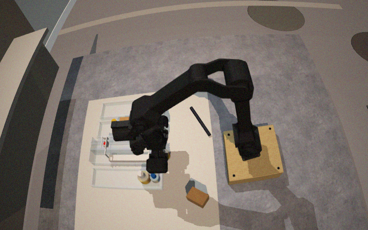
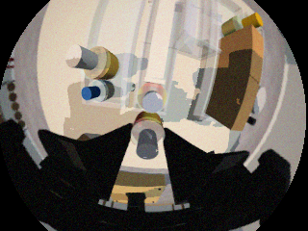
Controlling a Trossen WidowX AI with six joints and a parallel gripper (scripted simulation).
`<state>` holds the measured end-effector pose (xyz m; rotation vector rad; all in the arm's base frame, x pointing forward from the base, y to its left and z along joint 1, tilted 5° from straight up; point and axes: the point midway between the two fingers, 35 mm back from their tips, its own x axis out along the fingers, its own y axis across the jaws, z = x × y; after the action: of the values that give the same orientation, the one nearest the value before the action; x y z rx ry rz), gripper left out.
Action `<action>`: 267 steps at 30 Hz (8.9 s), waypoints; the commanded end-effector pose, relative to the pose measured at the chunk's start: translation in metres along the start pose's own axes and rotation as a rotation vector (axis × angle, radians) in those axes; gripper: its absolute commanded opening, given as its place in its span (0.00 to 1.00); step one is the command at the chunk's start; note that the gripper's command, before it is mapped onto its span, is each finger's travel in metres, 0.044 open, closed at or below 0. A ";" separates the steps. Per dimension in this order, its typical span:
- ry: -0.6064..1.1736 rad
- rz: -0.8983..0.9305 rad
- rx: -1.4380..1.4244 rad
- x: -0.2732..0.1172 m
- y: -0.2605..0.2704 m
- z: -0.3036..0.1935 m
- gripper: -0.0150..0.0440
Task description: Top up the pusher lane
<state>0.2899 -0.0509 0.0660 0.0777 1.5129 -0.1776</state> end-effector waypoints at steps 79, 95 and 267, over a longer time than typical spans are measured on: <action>-0.030 0.001 0.002 -0.010 0.000 0.043 0.25; -0.030 0.001 0.002 -0.009 0.000 0.043 0.25; -0.031 0.001 0.002 0.018 0.000 0.047 0.25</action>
<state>0.3320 -0.0590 0.0510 0.0819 1.5055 -0.1826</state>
